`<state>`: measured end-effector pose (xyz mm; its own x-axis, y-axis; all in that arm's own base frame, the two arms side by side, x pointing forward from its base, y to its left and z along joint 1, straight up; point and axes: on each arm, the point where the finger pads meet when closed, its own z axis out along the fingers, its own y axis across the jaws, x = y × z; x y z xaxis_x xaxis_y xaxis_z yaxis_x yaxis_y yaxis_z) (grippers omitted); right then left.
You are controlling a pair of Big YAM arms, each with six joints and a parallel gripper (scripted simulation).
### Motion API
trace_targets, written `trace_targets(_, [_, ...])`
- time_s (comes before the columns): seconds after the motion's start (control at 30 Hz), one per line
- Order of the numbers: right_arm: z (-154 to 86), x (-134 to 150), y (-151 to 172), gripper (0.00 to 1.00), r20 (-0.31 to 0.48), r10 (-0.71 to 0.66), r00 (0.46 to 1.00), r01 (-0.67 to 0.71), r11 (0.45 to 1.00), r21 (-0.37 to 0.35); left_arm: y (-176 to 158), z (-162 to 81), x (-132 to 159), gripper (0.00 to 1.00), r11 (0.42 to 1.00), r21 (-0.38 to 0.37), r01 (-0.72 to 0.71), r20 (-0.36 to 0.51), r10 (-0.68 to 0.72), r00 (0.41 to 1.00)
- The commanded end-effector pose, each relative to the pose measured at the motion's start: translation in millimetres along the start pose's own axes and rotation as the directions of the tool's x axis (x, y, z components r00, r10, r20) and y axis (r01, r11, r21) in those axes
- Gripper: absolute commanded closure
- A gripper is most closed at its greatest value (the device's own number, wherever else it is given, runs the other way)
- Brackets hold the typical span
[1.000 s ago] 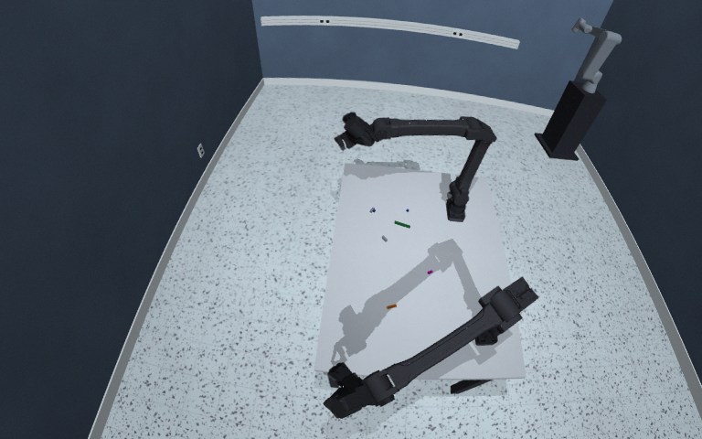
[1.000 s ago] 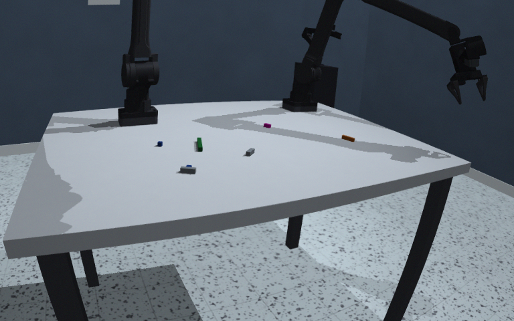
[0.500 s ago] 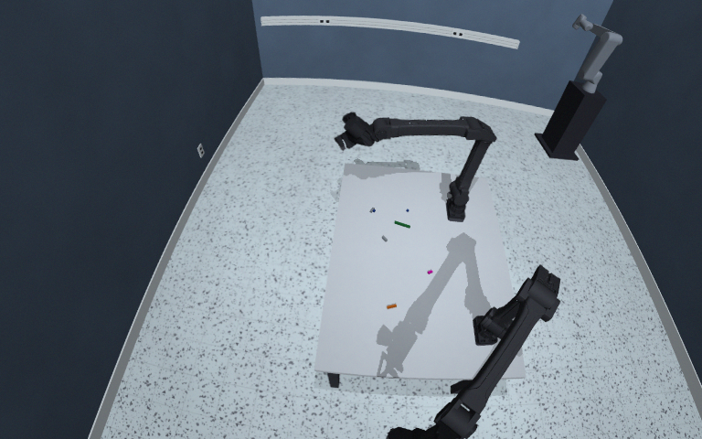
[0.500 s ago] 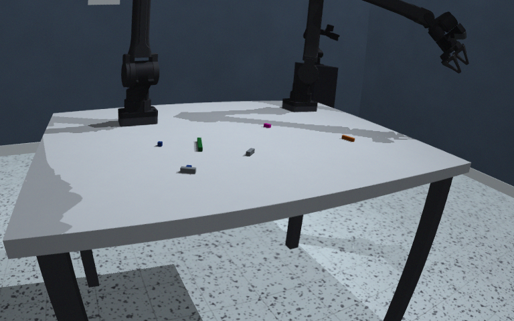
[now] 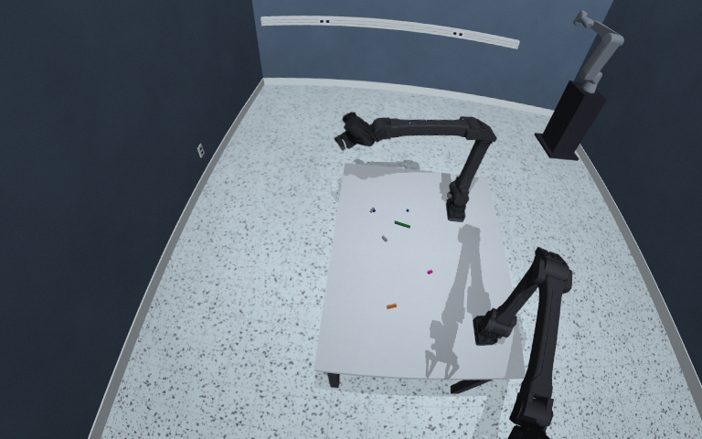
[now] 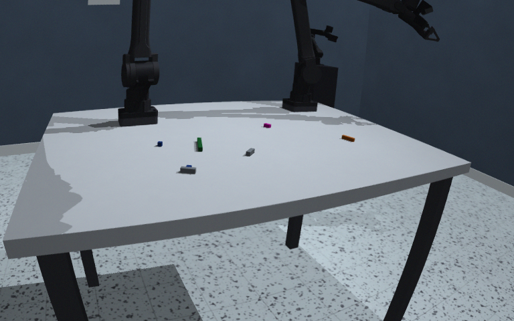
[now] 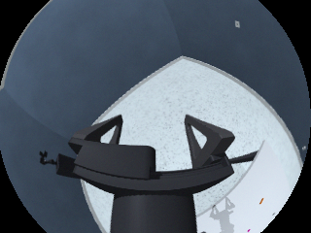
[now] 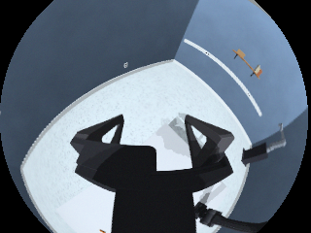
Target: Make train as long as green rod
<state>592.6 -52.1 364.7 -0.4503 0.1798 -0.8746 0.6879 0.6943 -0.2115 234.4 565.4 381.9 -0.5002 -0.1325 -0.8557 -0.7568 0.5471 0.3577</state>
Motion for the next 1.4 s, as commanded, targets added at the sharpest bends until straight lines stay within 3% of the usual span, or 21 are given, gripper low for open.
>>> trace_targets(0.0, [-8, -21, -2, 0.00, 0.027, 0.035, 0.999, -0.034, 0.999, -0.011, 52, -30, -14, 0.00, 0.979, -0.113, 0.172, 0.091, -0.162, 0.983])
trace_targets(0.1, [-8, -21, -2, 0.00, 0.027, 0.035, 0.999, -0.034, 0.999, -0.011, 65, -38, -12, 0.00, 0.969, -0.141, 0.201, 0.109, -0.186, 0.976])
trace_targets(0.33, [-8, -21, -2, 0.00, 0.027, 0.035, 0.999, -0.034, 0.999, -0.011, 136, -93, -4, 0.00, 0.887, -0.287, 0.362, 0.237, -0.300, 0.924])
trace_targets(0.57, [-8, -21, -2, 0.00, 0.027, 0.035, 0.999, -0.034, 0.999, -0.011, 173, -131, 2, 0.00, 0.817, -0.356, 0.453, 0.329, -0.344, 0.879])
trace_targets(1.07, [-8, -21, -2, 0.00, 0.027, 0.035, 0.999, -0.034, 0.999, -0.011, 188, -150, 5, 0.00, 0.782, -0.381, 0.493, 0.374, -0.358, 0.856])
trace_targets(1.13, [0, 1, -5, 0.00, -0.011, -0.018, 1.000, 0.018, 1.000, -0.003, 188, -150, 5, 0.00, 0.782, -0.381, 0.493, 0.374, -0.358, 0.856])
trace_targets(1.23, [3, 7, -8, 0.00, -0.027, -0.032, 0.999, 0.032, 0.999, -0.009, 188, -150, 5, 0.00, 0.782, -0.381, 0.493, 0.374, -0.358, 0.856])
trace_targets(1.37, [19, 77, -7, 0.00, -0.175, -0.200, 0.964, 0.180, 0.976, -0.124, 188, -150, 5, 0.00, 0.782, -0.381, 0.493, 0.374, -0.358, 0.856])
